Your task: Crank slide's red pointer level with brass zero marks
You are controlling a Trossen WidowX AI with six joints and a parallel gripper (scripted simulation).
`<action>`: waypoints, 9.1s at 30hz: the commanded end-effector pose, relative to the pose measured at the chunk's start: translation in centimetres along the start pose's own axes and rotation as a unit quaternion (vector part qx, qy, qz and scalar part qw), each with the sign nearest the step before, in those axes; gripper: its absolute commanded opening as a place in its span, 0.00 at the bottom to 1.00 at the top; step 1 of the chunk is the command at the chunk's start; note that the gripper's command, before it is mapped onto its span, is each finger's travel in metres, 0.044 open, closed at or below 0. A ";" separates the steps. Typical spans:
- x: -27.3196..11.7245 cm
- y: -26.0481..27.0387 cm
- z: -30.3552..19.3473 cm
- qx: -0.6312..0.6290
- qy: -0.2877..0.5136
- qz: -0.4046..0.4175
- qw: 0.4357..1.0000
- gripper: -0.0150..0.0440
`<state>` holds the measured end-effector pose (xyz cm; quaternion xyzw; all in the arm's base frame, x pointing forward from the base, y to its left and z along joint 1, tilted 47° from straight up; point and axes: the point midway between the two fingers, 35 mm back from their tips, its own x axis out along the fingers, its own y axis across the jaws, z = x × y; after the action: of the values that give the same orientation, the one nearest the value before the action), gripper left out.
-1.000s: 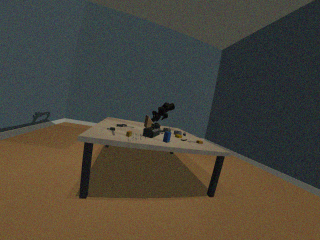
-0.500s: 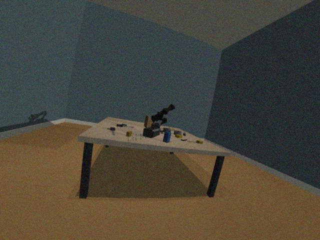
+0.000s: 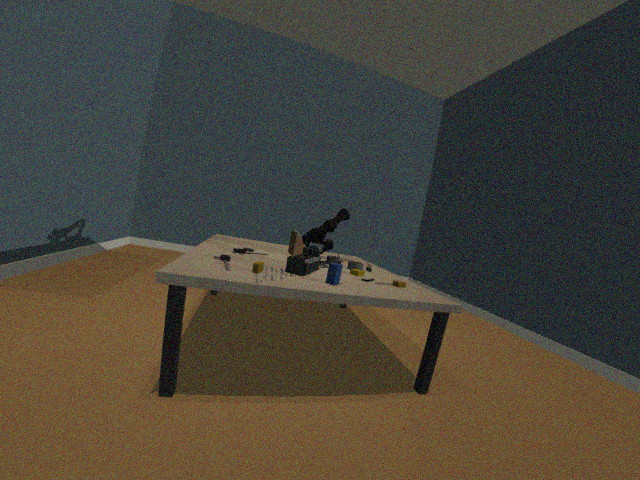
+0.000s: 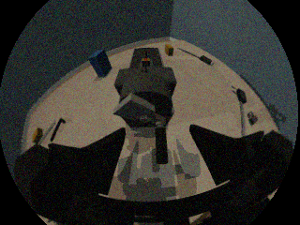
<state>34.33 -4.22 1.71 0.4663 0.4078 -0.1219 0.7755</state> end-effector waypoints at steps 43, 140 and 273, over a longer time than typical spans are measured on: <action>2.5 -0.4 -2.9 0.006 0.001 -0.004 1.000 0.25; 1.2 -1.3 -1.8 0.007 0.001 -0.004 1.000 0.52; 4.5 -2.3 13.8 -0.171 0.039 0.132 0.976 0.25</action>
<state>43.02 -15.90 0.12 0.3810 0.3873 0.0720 0.8364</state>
